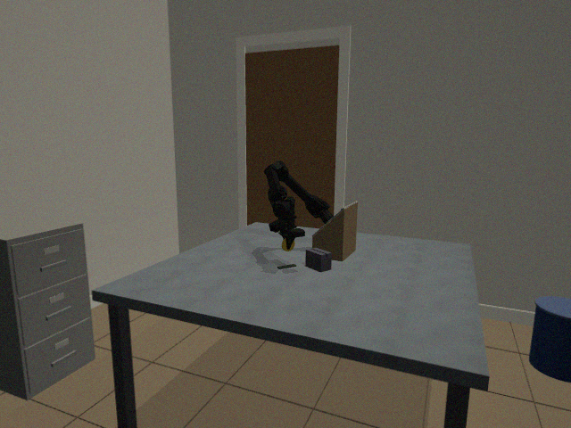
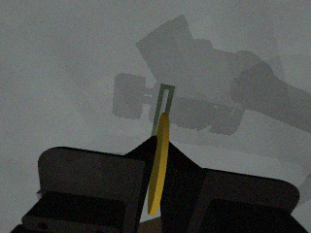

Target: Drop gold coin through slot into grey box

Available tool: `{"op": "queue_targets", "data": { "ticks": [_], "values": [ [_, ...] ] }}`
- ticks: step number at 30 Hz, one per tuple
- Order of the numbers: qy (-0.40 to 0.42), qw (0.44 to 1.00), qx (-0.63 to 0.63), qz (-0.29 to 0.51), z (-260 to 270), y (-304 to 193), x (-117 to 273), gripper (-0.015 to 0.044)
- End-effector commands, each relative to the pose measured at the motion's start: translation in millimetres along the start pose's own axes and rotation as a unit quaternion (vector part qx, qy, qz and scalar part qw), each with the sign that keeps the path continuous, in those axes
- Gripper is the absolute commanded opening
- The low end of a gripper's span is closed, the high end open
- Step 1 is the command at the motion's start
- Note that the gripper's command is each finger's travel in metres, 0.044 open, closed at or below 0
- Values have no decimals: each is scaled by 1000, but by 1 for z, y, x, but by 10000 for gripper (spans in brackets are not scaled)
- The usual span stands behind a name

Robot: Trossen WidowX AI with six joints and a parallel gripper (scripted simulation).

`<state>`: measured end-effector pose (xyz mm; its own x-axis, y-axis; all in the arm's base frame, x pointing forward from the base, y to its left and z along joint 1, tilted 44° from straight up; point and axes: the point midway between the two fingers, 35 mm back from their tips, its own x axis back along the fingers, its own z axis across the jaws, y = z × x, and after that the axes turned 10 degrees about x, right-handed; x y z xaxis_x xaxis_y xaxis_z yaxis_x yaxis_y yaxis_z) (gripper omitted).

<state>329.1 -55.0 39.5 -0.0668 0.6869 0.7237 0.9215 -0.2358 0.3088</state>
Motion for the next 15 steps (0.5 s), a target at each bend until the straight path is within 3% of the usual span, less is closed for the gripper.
{"op": "queue_targets", "data": {
  "ticks": [1,8,15],
  "values": [
    [-3,1000,-5,-2,-2,2,13,0],
    [-6,1000,-19,-2,-3,1,21,0],
    [-5,991,-136,-2,-5,3,21,0]
  ]
}}
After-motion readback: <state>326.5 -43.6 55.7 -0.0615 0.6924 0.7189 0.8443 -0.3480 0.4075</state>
